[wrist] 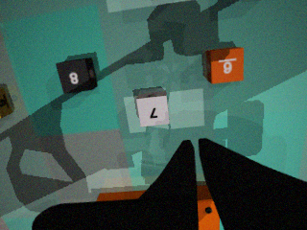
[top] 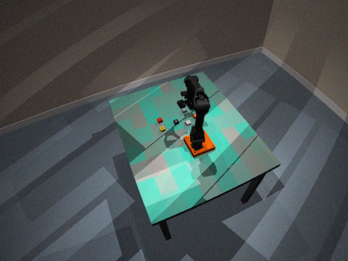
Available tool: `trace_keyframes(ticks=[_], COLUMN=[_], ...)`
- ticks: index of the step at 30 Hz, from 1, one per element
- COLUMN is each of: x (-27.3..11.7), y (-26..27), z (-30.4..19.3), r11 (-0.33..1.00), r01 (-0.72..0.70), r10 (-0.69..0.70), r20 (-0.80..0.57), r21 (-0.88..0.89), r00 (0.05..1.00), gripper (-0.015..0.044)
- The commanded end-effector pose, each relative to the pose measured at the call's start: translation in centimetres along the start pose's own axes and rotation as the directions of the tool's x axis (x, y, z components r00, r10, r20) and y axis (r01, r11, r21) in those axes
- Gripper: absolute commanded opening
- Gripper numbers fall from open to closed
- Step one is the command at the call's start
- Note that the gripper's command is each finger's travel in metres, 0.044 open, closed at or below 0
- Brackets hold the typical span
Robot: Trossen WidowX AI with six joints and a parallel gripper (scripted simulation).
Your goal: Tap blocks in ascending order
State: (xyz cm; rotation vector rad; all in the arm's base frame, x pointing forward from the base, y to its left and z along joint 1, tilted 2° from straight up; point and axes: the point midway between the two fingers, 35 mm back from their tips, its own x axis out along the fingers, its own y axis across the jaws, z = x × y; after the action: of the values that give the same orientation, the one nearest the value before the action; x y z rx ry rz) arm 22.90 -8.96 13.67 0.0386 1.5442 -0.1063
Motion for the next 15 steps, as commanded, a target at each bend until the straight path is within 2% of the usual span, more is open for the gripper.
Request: trace_keyframes(ticks=[1,5,11,15], x=[0.0,0.9,7.9,8.1], y=[2.3,2.3,2.3,2.3], z=[-1.5,-1.4,-1.5,-1.5], r11=[1.000,1.000,1.000,1.000], r01=[0.001,0.002,0.002,0.002], r10=[-0.001,-0.002,-0.002,-0.002], r20=[0.005,0.005,0.005,0.005], r21=[0.005,0.005,0.005,0.005], r00=[1.000,1.000,1.000,1.000], gripper=[0.0020,0.0020,0.0020,0.0020])
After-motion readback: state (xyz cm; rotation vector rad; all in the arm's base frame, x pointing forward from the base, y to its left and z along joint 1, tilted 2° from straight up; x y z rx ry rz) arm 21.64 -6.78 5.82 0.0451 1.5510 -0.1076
